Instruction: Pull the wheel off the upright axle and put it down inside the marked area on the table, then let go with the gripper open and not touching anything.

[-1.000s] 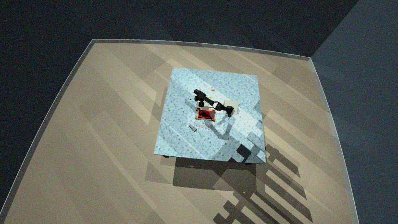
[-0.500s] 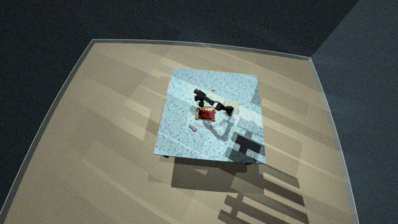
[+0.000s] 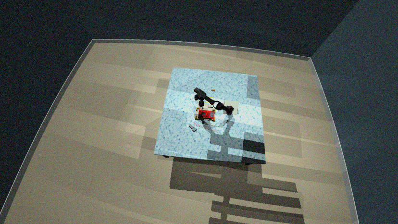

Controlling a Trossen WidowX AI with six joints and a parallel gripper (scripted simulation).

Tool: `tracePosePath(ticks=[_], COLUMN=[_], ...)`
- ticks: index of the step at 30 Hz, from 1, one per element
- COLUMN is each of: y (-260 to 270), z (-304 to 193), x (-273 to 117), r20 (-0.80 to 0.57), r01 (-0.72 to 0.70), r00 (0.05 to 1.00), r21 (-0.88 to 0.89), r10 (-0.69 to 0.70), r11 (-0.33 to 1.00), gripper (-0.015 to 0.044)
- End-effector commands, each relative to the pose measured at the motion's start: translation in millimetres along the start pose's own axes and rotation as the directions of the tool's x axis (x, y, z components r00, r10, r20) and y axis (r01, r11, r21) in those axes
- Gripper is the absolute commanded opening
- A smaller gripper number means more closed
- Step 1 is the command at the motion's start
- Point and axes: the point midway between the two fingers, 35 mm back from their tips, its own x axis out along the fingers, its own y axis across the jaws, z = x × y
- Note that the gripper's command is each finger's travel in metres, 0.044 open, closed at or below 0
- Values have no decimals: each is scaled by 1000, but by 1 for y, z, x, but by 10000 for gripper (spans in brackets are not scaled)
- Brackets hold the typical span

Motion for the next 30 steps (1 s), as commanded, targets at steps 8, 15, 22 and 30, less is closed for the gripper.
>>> tracePosePath(ticks=[8, 15, 22, 30], y=[-16, -53, -90, -102], z=[-8, -27, -51, -61], x=[-10, -14, -17, -14], r20=[5, 6, 1, 0], r01=[3, 8, 10, 9], r00=[1000, 1000, 1000, 1000], r21=[20, 28, 5, -3], r10=[-3, -8, -10, -9], r11=[1000, 1000, 1000, 1000], gripper=[0, 0, 0, 0])
